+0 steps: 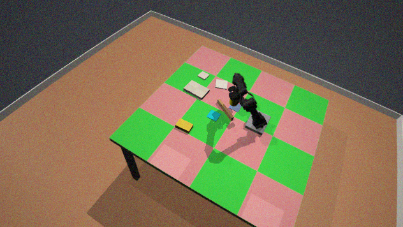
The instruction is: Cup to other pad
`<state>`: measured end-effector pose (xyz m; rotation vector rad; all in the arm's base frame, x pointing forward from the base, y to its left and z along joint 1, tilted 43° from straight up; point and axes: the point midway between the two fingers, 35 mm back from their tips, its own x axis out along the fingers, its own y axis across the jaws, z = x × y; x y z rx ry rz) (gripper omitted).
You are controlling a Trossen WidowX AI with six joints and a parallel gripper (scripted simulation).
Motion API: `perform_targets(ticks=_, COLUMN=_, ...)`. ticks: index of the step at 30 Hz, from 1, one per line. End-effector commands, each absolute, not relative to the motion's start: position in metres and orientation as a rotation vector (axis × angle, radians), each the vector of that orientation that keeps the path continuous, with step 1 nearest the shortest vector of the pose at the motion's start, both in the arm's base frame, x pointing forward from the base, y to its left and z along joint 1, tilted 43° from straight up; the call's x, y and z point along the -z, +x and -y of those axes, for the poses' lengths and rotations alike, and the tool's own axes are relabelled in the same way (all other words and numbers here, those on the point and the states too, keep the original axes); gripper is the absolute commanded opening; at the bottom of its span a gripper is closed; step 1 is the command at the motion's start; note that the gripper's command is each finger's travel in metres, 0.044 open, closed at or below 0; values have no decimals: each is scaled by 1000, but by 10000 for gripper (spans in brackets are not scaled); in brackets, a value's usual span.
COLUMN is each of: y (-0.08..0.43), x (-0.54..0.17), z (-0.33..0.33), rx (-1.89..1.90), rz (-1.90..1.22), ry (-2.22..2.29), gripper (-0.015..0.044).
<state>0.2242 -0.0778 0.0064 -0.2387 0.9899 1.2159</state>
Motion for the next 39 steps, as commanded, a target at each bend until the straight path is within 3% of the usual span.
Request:
perform_targets(ticks=1, y=230, x=-14, z=72, rx=-1209, rz=-986, ry=-243, gripper=0)
perform_targets(ticks=39, y=281, x=-70, z=12, rx=-1210, rz=-981, ry=-242, gripper=0)
